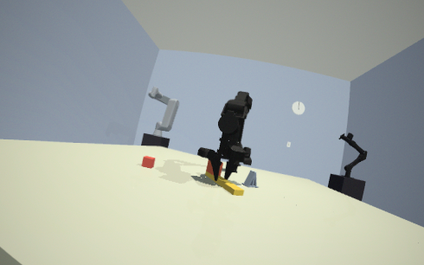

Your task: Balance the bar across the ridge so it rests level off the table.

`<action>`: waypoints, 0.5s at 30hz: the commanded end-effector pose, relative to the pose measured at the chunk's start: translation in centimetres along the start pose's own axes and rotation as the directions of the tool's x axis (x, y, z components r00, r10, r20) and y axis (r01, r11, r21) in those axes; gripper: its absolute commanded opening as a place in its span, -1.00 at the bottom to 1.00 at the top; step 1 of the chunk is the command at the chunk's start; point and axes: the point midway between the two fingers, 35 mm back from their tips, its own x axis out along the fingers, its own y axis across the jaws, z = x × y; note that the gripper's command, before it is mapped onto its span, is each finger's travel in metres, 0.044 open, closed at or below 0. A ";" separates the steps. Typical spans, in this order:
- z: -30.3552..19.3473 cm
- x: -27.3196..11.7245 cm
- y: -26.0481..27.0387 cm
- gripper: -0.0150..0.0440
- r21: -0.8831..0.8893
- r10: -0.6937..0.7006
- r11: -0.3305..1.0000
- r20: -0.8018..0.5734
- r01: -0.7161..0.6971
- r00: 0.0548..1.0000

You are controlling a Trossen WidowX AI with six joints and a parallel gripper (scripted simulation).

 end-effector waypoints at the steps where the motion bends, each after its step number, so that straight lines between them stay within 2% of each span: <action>1: 0.0 0.0 0.0 -0.29 0.000 0.000 1.000 0.000 0.000 1.000; 3: 0.1 -0.4 0.0 -0.47 0.000 0.000 1.000 0.000 0.000 1.000; 4: 0.1 -0.6 -0.1 -0.49 0.000 0.000 1.000 0.000 0.000 1.000; 15: 0.4 -3.4 -0.3 -0.49 0.001 -0.001 1.000 0.000 0.001 1.000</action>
